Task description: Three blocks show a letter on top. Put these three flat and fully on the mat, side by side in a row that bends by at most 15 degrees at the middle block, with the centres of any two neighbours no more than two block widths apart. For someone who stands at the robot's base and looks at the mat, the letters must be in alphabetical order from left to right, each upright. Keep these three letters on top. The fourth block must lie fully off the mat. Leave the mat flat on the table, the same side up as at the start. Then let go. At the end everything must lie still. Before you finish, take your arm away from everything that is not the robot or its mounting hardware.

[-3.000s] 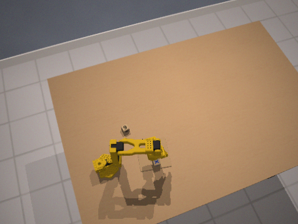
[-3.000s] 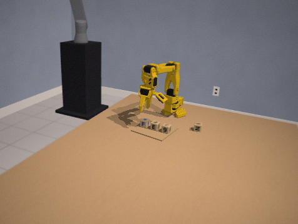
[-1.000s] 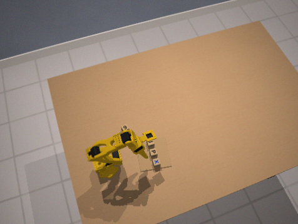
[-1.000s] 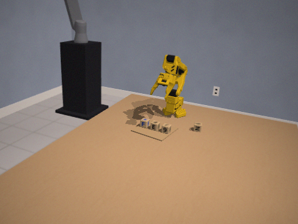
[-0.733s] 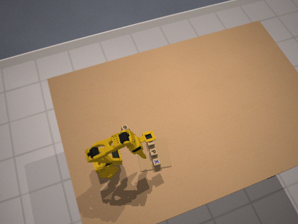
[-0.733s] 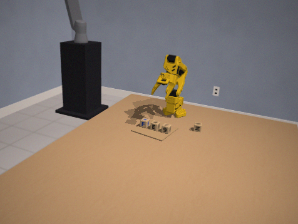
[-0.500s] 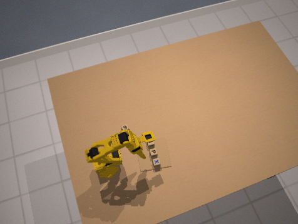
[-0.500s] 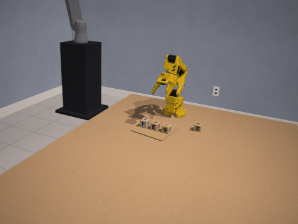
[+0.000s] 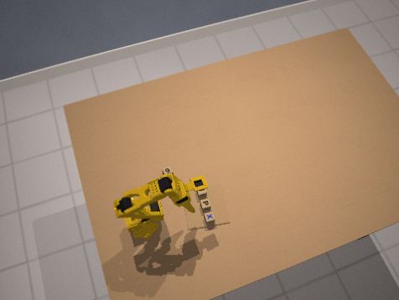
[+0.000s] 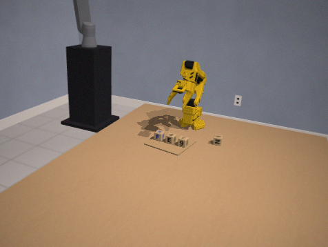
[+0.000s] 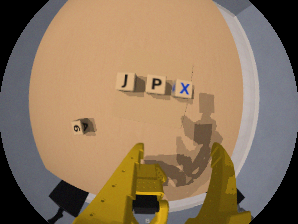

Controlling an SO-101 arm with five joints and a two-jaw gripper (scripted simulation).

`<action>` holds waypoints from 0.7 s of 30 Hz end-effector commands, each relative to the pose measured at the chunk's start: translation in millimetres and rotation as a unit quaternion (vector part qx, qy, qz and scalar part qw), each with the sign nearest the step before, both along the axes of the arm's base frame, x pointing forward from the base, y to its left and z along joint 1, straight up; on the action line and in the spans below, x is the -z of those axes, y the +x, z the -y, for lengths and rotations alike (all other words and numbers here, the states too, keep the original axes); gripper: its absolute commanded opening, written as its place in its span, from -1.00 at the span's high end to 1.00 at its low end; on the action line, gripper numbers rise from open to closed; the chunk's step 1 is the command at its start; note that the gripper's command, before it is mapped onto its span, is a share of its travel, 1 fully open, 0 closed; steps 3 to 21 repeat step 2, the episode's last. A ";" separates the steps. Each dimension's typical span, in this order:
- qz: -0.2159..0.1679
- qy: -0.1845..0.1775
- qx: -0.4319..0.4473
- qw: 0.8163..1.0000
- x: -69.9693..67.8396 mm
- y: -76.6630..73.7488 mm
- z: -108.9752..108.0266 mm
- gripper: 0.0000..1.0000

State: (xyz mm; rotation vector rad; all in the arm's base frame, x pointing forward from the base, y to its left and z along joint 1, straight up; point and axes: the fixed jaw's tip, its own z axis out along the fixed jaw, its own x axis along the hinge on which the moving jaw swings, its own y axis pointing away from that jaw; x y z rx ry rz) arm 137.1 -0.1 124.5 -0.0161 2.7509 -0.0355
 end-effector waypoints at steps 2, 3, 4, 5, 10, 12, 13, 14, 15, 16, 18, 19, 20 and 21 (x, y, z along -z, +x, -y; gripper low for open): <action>0.020 0.000 0.000 1.000 -6.3 2.0 -0.5 0.29; 0.020 0.000 0.000 1.000 -6.3 2.0 -0.5 0.29; 0.020 0.000 0.000 1.000 -6.3 2.0 -0.5 0.29; 0.020 0.000 0.000 1.000 -6.3 2.0 -0.5 0.29; 0.020 0.000 0.000 1.000 -6.3 2.0 -0.5 0.29; 0.020 0.000 0.000 1.000 -6.3 2.0 -0.5 0.29; 0.020 0.000 0.000 1.000 -6.3 2.0 -0.5 0.29; 0.020 0.000 0.000 1.000 -6.3 2.0 -0.5 0.29; 0.020 0.000 0.000 1.000 -6.3 2.0 -0.5 0.29; 0.020 0.000 0.000 1.000 -6.3 2.0 -0.5 0.29; 0.020 0.000 0.000 1.000 -6.3 2.0 -0.5 0.29; 0.020 0.000 0.000 1.000 -6.3 2.0 -0.5 0.29; 0.020 0.000 0.000 1.000 -6.3 2.0 -0.5 0.29; 0.020 0.000 0.000 1.000 -6.3 2.0 -0.5 0.29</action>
